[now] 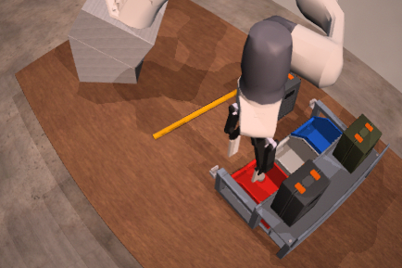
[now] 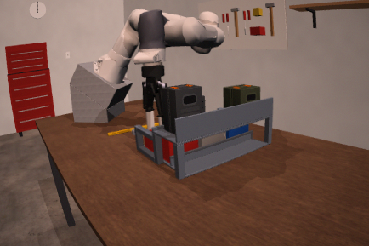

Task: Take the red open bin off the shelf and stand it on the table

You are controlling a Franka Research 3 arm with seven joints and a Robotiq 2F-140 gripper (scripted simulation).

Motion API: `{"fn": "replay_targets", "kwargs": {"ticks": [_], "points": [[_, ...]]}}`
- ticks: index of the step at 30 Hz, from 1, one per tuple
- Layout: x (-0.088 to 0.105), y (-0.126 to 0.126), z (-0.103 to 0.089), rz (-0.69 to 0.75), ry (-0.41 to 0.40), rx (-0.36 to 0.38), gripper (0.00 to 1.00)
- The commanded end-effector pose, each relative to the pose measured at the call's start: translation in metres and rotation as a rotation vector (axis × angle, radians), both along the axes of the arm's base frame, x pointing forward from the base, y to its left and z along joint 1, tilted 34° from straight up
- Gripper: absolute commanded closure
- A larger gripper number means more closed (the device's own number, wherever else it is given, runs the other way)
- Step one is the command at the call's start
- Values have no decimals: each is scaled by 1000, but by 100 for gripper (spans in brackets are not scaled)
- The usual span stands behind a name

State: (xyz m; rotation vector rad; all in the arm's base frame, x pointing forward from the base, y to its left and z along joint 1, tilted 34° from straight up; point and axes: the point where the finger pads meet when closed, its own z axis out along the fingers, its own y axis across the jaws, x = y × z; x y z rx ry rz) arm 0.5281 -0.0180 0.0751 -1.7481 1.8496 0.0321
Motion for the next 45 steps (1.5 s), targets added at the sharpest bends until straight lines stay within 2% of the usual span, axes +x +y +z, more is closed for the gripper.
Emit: {"fn": "replay_targets", "kwargs": {"ticks": [1, 45], "points": [[0, -1, 1, -1, 0, 0, 43], [-4, -3, 8, -6, -1, 1, 43]]}}
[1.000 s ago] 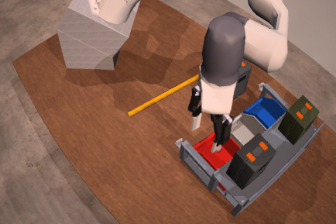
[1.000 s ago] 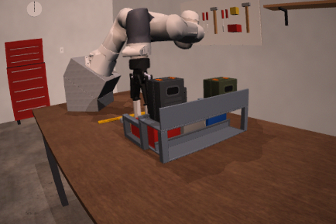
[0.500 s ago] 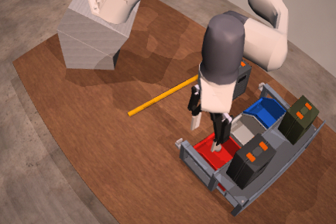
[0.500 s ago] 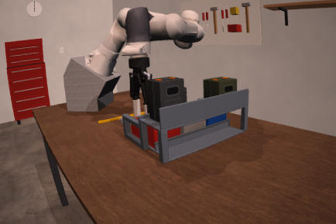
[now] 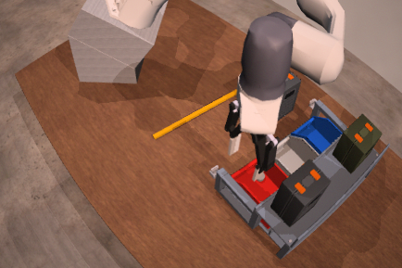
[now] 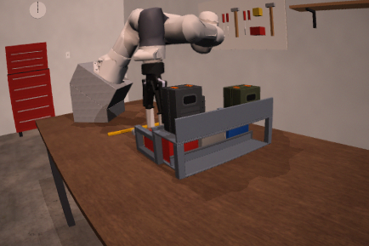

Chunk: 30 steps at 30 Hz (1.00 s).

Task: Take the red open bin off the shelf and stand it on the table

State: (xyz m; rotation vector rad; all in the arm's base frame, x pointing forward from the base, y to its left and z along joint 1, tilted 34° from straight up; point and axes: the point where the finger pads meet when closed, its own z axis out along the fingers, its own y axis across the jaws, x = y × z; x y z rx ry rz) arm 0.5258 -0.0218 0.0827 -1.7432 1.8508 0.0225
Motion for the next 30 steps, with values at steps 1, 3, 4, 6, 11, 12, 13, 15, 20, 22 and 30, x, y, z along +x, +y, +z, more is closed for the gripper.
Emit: {"fn": "replay_targets", "kwargs": {"ticks": [1, 3, 4, 6, 11, 12, 13, 15, 20, 22, 30], "points": [[-2, 1, 0, -1, 4, 3, 43], [-2, 1, 0, -1, 4, 3, 43], [-2, 1, 0, -1, 4, 3, 43], [-2, 1, 0, -1, 4, 3, 43], [3, 4, -8, -1, 4, 3, 43], [3, 4, -8, -1, 4, 3, 43], [3, 4, -8, -1, 4, 3, 43], [3, 4, -8, -1, 4, 3, 43], [3, 4, -8, -1, 4, 3, 43], [3, 4, -8, -1, 4, 3, 43], [6, 9, -16, -1, 4, 3, 43]]}}
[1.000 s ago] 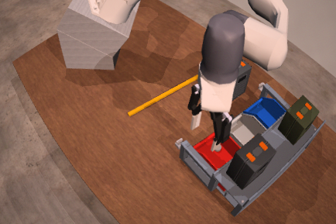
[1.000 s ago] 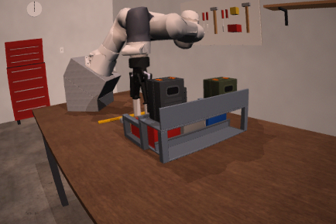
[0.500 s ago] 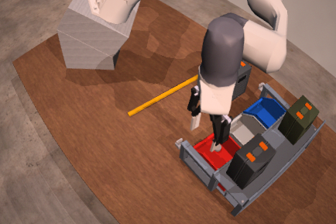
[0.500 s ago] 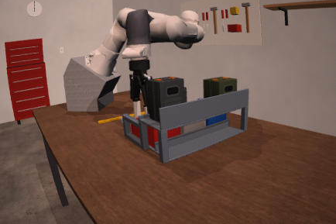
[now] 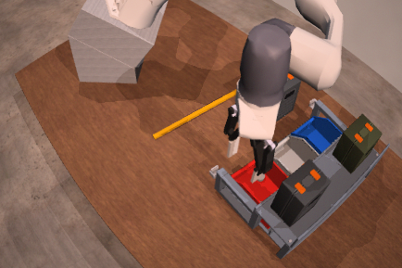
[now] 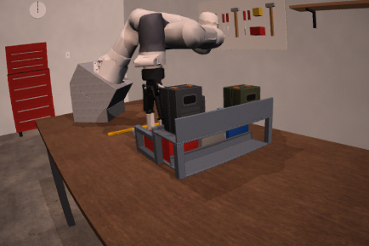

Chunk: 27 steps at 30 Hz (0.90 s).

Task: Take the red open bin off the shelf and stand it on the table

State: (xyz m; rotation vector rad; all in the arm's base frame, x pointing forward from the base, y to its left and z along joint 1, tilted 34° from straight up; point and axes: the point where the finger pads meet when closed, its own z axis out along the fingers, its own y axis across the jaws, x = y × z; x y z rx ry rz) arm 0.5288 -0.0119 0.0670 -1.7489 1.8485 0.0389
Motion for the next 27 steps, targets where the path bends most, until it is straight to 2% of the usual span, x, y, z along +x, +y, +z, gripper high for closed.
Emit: {"fn": "replay_targets", "kwargs": {"ticks": [1, 27], "points": [[3, -1, -1, -9, -5, -3, 43], [7, 1, -5, -9, -5, -3, 43]]}}
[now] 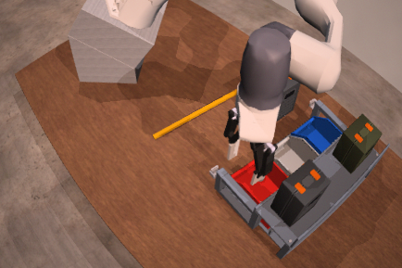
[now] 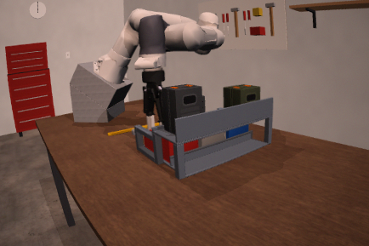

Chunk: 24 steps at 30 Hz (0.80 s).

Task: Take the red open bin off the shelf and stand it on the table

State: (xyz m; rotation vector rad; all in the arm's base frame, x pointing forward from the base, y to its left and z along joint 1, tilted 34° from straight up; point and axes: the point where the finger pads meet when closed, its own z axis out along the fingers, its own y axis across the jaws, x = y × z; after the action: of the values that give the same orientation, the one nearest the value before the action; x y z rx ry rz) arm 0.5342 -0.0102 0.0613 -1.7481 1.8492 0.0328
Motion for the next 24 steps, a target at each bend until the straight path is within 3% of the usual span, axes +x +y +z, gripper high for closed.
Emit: {"fn": "replay_targets", "kwargs": {"ticks": [1, 24], "points": [[0, 0, 0, -1, 0, 0, 43], [2, -2, 2, -6, -2, 0, 43]]}}
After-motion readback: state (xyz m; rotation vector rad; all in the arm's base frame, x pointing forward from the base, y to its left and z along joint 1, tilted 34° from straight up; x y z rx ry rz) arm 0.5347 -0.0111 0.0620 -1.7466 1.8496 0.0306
